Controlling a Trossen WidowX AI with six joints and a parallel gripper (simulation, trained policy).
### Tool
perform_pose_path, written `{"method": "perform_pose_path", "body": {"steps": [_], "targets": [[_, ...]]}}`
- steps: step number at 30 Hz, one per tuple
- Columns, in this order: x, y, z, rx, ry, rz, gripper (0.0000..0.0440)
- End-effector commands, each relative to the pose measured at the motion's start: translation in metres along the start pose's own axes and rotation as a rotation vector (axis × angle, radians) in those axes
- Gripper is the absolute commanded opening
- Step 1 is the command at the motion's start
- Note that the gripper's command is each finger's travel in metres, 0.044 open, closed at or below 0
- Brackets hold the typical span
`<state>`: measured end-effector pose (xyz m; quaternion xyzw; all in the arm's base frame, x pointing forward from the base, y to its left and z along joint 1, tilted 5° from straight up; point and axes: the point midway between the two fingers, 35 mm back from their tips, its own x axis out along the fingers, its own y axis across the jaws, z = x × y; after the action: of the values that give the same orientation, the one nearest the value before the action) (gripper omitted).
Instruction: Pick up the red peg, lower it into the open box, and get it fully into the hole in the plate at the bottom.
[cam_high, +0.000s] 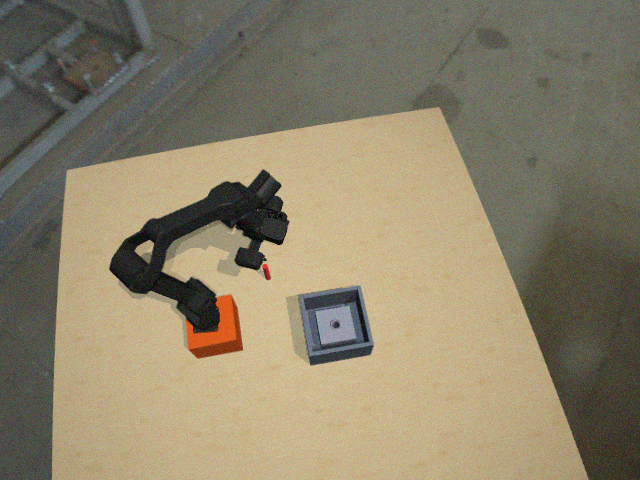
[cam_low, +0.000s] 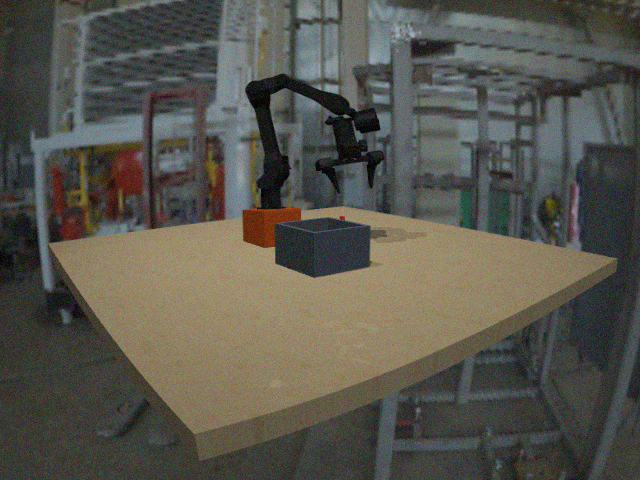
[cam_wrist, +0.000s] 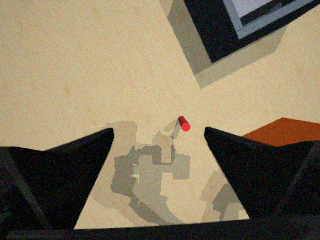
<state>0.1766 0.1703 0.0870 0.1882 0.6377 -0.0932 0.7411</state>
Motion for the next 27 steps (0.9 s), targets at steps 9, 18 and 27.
{"method": "perform_pose_path", "body": {"steps": [9,18,27], "targets": [[0.04,-0.038,-0.003,0.233,0.02,-0.191,0.0437],[0.073,-0.05,-0.008,0.344,0.01,-0.217,0.0435],[0.105,-0.054,-0.014,0.413,-0.008,-0.179,0.0437]]}}
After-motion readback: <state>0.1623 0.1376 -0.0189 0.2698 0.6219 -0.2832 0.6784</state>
